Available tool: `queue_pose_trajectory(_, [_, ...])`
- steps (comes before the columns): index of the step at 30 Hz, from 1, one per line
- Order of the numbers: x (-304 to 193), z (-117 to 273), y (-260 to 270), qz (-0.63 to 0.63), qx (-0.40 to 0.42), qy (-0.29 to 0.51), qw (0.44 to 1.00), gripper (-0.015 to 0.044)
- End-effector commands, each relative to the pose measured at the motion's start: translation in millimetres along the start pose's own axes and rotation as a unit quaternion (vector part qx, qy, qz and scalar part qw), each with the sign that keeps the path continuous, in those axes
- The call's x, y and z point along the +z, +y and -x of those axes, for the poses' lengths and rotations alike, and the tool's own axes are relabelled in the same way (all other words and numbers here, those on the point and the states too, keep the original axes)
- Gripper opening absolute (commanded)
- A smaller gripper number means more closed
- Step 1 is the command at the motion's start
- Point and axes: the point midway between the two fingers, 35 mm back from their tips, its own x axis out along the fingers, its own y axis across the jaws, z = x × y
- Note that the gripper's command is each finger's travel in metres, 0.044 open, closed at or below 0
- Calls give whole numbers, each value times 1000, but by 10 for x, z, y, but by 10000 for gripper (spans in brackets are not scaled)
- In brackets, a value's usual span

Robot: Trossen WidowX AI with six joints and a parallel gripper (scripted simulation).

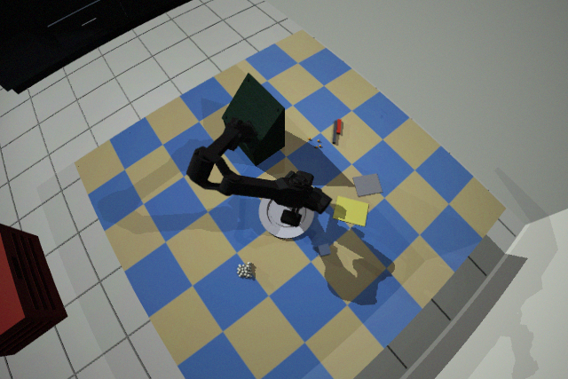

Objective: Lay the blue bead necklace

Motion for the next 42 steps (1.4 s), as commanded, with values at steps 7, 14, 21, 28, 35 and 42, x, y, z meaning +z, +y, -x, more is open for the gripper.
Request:
queue_pose_trajectory(7, [-1,2,2,-2,1,0,1000,440])
queue_pose_trajectory(14, [-1,2,2,-2,1,0,1000,440])
queue_pose_trajectory(21, [-1,2,2,-2,1,0,1000,440])
queue_pose_trajectory(28, [20,28,42,-114,1,0,993,380])
queue_pose_trajectory(35, [71,102,155,-417,2,0,909,380])
queue_pose_trajectory(42, [114,176,268,-679,3,1,734,380])
